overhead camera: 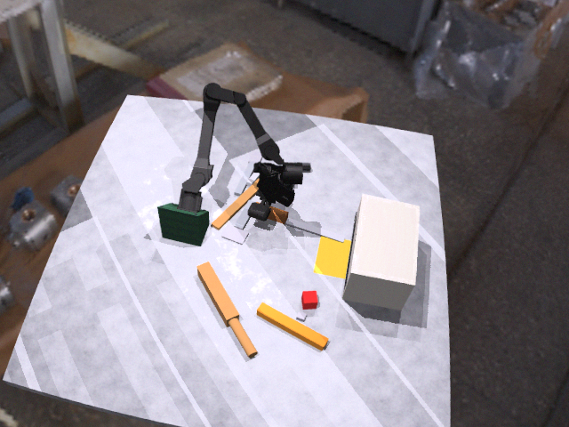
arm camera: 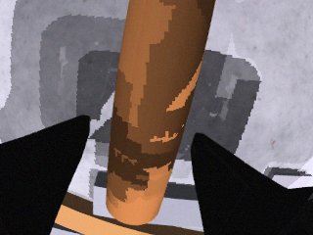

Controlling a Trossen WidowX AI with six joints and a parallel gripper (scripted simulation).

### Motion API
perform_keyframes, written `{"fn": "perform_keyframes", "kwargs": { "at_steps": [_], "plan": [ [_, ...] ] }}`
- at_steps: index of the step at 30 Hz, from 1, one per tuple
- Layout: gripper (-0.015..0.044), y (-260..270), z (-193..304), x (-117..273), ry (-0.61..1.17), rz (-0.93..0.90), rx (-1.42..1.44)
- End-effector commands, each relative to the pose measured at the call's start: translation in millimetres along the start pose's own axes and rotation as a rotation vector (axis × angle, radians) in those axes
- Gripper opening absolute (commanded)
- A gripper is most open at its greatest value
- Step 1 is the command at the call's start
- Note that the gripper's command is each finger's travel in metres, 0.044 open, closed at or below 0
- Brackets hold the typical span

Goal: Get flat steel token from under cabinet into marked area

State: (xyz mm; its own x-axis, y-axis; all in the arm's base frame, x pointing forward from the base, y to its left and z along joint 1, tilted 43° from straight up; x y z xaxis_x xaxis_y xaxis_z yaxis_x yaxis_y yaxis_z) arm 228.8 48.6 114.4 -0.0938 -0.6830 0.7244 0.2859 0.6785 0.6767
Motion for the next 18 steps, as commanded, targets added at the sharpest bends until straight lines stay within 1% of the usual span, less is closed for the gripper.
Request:
{"fn": "perform_keyframes", "kwargs": {
  "at_steps": [1, 4, 8, 17, 18],
  "plan": [
    [0.027, -0.7, 1.7, -1.6, 0.0, 0.0, -0.005],
    [0.027, -1.3, 4.1, -3.5, 0.0, -0.001, -0.007],
    [0.0165, 0.2, 0.8, -1.3, -0.002, -0.002, 0.002],
    [0.0105, 0.2, 0.8, -1.3, -0.002, -0.002, 0.002],
    [0.0078, 0.2, 0.8, -1.3, -0.002, -0.002, 0.002]
  ]
}}
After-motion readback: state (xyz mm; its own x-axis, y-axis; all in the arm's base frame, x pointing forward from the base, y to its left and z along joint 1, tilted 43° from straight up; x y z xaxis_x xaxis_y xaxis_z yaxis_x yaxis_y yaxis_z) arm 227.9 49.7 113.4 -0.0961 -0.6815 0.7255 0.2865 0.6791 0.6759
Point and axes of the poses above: the point midway between the two fingers, 35 mm back from their tips, its own x axis back along the fingers, its own y axis across the jaws, z = x × y, the point moved 9 cm from there along x, back along the fingers, and after that the axes turned 5 degrees about -x, right-handed, at the moved point
